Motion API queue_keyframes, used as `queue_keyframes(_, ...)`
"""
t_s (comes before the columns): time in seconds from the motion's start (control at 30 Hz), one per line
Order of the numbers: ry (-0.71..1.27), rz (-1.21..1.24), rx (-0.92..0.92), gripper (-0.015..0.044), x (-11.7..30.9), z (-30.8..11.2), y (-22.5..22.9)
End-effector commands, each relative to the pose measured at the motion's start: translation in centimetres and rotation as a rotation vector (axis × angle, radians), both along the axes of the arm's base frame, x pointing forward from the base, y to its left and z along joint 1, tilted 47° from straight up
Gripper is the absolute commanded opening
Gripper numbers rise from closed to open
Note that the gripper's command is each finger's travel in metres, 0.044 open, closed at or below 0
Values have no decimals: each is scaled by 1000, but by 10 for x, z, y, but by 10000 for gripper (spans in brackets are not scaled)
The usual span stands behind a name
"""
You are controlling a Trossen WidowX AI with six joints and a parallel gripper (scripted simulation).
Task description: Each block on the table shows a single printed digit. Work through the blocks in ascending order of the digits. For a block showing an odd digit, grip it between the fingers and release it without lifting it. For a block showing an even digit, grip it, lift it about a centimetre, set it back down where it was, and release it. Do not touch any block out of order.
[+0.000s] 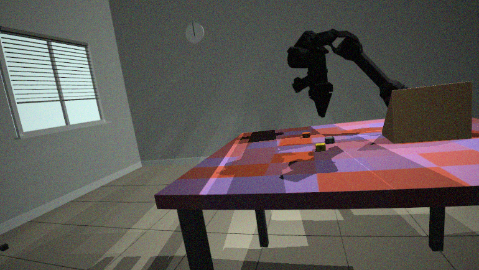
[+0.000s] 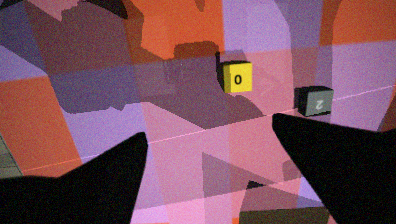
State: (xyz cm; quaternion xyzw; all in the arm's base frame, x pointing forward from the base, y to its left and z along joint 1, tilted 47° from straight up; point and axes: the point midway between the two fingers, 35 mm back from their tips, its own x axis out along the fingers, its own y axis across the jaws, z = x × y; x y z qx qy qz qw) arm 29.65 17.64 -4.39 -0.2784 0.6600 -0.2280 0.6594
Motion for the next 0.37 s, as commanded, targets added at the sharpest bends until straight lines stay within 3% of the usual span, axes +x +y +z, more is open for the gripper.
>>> queue_keyframes(0.0,-5,-15,-38,400,-50,-30,37)
queue_keyframes(0.33,-10,-19,-54,400,-65,-39,45)
